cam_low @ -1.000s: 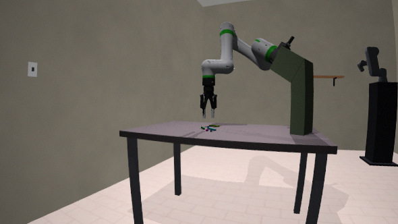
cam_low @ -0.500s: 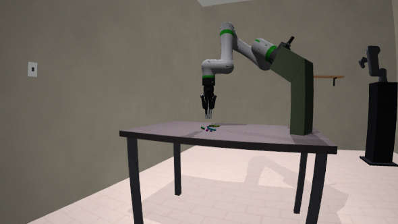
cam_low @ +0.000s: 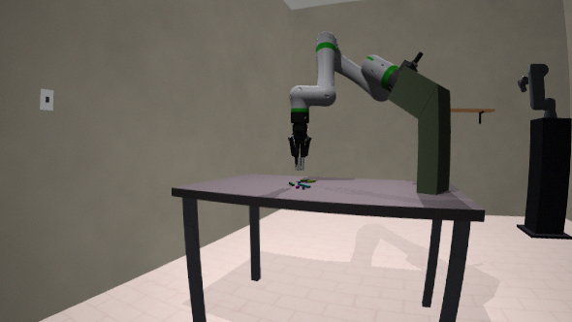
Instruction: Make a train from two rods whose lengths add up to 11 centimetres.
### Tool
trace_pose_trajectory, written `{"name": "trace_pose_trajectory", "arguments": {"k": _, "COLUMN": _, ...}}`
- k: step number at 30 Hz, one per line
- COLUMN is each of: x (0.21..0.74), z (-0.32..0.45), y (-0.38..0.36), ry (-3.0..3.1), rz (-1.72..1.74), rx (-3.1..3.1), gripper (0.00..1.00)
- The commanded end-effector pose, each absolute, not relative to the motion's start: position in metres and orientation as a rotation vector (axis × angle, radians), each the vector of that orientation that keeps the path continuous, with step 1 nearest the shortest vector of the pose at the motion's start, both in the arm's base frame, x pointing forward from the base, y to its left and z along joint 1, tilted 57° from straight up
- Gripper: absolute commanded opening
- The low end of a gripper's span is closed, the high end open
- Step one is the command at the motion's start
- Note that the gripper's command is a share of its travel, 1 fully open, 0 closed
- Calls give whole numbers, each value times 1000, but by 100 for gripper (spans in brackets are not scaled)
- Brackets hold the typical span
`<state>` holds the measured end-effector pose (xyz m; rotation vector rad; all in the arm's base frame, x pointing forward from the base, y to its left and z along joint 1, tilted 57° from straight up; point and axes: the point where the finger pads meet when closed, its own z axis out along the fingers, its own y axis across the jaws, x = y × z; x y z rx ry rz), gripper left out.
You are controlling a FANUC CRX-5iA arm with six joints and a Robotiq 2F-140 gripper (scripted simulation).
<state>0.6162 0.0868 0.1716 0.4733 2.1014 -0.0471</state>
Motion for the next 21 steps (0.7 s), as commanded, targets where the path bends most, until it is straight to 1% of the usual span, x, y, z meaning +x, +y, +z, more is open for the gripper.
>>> {"name": "trace_pose_trajectory", "arguments": {"k": 1, "x": 616, "z": 172, "y": 87, "ry": 2101, "rz": -47, "rx": 473, "gripper": 15}}
{"name": "trace_pose_trajectory", "arguments": {"k": 21, "x": 628, "z": 164, "y": 84, "ry": 2102, "rz": -49, "rx": 474, "gripper": 15}}
